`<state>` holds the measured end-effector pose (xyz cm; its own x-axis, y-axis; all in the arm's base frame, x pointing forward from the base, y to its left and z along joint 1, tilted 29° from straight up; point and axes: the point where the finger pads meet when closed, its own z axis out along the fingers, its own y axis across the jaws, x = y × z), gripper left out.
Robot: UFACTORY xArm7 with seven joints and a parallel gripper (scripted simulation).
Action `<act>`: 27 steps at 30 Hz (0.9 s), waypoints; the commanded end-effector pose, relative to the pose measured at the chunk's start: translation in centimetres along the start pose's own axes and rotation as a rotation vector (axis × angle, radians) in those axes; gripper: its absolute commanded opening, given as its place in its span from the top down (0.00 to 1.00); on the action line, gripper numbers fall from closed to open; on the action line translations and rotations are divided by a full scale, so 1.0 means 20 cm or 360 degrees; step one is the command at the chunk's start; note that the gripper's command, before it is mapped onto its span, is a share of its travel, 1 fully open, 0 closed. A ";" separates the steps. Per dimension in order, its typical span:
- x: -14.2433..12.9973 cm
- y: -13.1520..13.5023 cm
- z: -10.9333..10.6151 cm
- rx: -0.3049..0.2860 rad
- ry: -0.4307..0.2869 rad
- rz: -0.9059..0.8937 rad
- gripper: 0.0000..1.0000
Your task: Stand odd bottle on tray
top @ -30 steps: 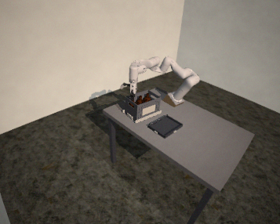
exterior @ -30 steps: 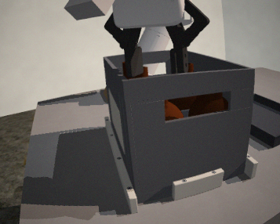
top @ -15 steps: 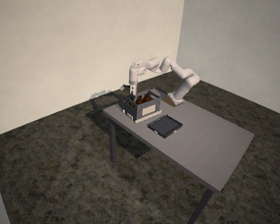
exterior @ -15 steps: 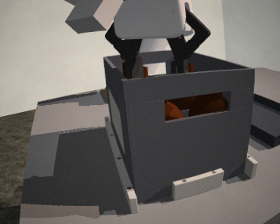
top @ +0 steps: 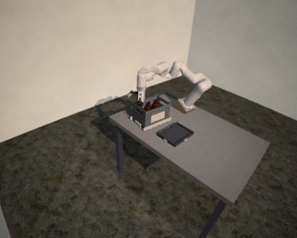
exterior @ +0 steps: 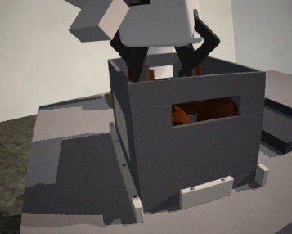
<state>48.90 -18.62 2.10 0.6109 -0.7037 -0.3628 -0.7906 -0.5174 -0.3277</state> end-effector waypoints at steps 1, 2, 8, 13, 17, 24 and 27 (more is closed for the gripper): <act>0.00 0.00 -0.01 0.0004 0.0007 0.0001 0.35; 0.00 0.00 -0.01 0.0004 0.0007 0.0001 0.35; 0.00 0.00 -0.01 0.0004 0.0007 0.0001 0.35; 0.00 0.00 -0.01 0.0004 0.0007 0.0001 0.35; 0.00 0.00 -0.01 0.0004 0.0007 0.0001 1.00; 0.00 0.00 -0.01 0.0004 0.0007 0.0001 1.00; 0.00 0.00 -0.01 0.0004 0.0007 0.0001 1.00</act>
<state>48.90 -18.59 2.05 0.6108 -0.7038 -0.3627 -0.7906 -0.5173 -0.3277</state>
